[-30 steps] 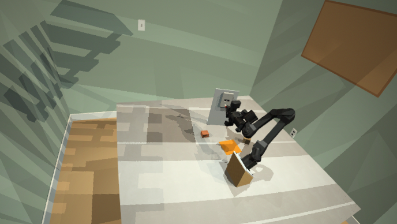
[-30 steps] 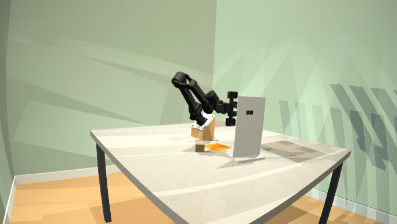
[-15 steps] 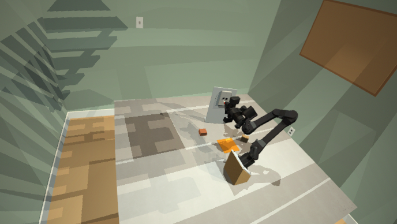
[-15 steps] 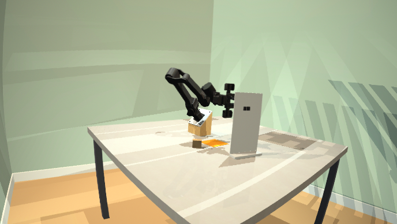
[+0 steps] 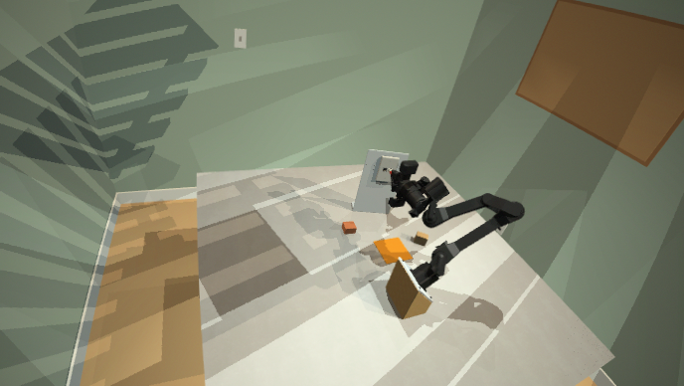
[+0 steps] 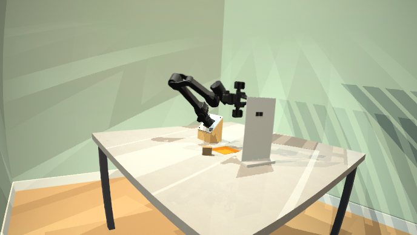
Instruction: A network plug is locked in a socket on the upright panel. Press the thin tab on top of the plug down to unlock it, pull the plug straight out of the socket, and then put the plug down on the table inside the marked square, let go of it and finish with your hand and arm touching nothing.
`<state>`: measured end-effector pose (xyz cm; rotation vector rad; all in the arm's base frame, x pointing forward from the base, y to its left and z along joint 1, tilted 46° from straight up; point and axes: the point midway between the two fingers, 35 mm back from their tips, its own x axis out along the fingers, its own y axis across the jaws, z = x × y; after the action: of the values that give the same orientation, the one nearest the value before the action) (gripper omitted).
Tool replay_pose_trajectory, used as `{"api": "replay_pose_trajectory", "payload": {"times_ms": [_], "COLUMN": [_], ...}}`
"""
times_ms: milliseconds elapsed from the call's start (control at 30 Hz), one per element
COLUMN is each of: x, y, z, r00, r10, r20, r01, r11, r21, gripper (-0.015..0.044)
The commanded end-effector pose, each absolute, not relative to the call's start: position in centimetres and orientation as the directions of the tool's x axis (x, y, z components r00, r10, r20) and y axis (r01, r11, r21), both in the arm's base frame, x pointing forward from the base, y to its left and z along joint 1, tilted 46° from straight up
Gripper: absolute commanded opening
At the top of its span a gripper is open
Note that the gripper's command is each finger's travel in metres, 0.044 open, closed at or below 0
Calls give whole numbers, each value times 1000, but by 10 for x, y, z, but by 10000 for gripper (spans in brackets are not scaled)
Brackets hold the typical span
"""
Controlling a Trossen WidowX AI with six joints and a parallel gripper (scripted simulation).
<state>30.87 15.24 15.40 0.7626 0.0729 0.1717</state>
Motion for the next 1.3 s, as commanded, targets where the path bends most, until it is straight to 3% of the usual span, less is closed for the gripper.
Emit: {"api": "replay_pose_trajectory", "payload": {"times_ms": [0, 733, 1267], "x": [304, 291, 260], "y": [155, 104, 54], "z": [161, 88, 53], "r00": [985, 940, 820], "r10": [175, -93, -338], "r20": [3, -328, -462], "r01": [-127, 312, 572], "r11": [702, 619, 509], "r21": [701, 720, 643], "gripper": [0, 0, 0]}}
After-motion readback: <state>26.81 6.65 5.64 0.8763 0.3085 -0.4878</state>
